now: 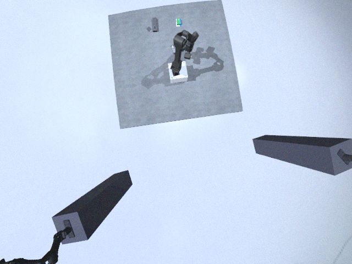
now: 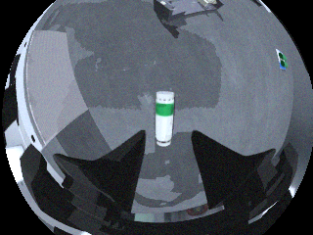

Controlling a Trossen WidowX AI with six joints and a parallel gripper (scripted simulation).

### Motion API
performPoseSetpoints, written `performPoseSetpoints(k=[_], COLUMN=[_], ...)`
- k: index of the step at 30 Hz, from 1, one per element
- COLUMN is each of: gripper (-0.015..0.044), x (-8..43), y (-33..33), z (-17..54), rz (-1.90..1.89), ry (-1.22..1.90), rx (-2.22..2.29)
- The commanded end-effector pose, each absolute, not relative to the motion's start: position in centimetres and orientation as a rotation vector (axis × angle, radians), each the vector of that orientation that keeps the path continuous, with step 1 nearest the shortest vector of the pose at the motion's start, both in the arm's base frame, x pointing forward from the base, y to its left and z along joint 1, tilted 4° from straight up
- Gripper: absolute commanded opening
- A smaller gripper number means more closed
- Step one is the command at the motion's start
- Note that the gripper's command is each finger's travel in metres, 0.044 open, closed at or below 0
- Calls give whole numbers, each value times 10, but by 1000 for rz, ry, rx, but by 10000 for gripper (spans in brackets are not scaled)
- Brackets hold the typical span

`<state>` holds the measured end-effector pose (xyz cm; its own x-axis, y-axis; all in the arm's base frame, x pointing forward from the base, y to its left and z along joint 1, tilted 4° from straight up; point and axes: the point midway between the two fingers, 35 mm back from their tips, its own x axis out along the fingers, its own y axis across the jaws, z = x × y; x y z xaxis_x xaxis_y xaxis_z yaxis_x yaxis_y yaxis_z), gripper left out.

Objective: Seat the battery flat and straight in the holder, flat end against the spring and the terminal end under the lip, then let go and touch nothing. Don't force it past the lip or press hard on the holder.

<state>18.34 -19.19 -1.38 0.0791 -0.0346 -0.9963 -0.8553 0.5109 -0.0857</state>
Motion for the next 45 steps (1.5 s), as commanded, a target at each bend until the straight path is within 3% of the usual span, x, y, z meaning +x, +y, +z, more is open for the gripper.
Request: performPoseSetpoints(k=[1, 19, 24, 28, 45], gripper=[221, 221, 89, 63, 59], x=[183, 184, 184, 184, 181], y=[-190, -190, -190, -190, -189], z=[-23, -50, -50, -50, 0], rz=[755, 755, 755, 755, 755], ry=[1361, 1361, 1361, 1361, 1361], rx=[-850, -849, -849, -849, -850])
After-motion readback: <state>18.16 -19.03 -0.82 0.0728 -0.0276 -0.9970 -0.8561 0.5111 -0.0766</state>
